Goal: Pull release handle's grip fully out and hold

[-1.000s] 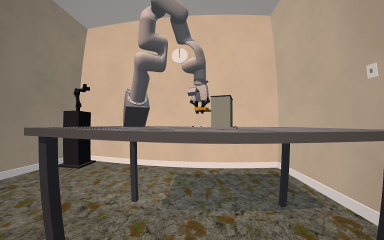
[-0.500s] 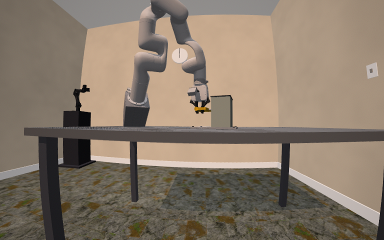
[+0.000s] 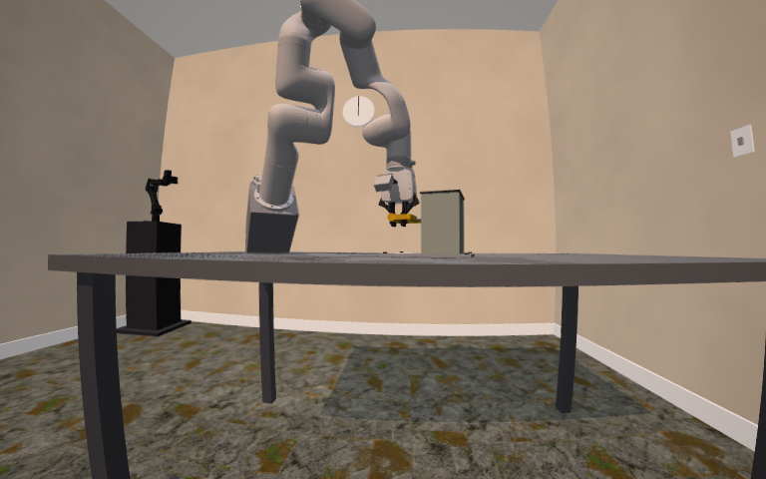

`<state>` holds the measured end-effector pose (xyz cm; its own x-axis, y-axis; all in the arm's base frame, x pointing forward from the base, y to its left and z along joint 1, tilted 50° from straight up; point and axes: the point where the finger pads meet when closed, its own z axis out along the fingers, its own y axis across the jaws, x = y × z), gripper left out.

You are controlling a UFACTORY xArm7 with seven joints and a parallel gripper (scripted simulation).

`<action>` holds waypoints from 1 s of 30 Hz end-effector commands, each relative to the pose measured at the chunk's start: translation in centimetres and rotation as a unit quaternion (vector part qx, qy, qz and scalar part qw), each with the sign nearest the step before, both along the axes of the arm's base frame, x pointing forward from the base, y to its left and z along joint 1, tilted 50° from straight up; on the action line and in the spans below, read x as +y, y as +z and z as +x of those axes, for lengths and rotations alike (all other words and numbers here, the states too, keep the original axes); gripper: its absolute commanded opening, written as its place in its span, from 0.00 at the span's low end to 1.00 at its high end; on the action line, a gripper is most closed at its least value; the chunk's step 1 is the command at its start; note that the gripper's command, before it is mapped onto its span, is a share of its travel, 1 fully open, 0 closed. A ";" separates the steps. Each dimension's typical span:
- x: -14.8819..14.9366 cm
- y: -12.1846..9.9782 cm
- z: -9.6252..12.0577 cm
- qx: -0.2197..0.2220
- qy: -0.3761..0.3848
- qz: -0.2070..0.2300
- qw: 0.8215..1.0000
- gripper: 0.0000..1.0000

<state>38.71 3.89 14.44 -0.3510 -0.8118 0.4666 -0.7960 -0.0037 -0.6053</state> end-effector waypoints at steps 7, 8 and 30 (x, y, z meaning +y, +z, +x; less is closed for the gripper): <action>0.1 -0.1 -0.2 -0.001 0.001 0.000 1.000 0.00; 0.1 -0.2 -0.3 -0.001 0.001 0.000 1.000 0.00; 0.1 -2.8 -3.6 -0.001 0.001 0.000 1.000 0.00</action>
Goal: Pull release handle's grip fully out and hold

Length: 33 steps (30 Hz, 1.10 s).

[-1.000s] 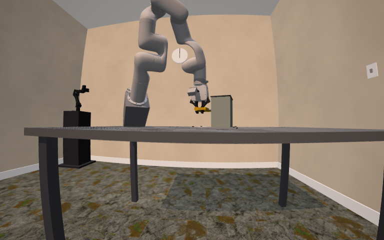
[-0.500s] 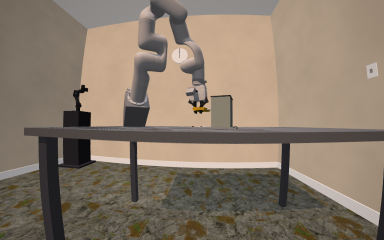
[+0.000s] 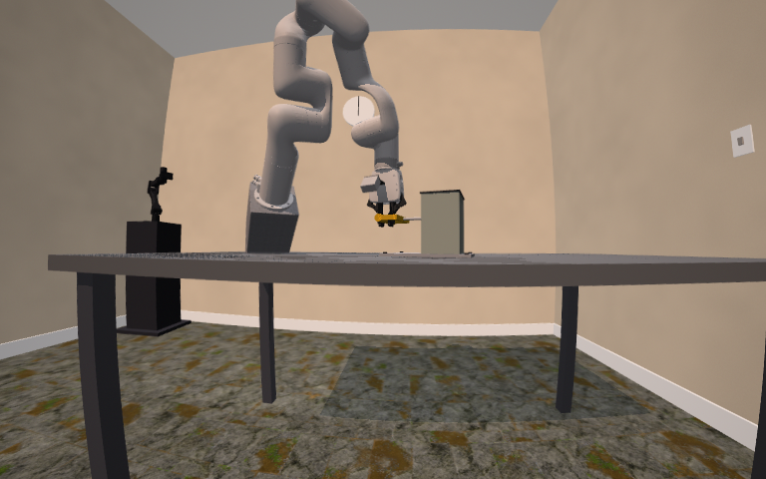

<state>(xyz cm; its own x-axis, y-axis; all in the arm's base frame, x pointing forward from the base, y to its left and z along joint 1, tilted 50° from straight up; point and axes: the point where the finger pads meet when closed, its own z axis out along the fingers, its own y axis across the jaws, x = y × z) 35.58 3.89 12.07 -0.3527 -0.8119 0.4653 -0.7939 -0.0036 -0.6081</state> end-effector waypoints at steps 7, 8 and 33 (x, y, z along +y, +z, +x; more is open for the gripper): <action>0.1 -0.9 -1.1 0.001 0.001 0.000 1.000 0.00; 0.1 -0.9 -1.2 0.001 0.001 0.000 1.000 0.00; 0.1 -1.2 -1.5 0.001 0.001 0.000 1.000 0.00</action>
<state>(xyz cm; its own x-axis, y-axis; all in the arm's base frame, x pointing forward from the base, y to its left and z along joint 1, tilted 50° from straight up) 34.06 3.88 10.92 -0.3520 -0.8119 0.4658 -0.7945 -0.0039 -0.6073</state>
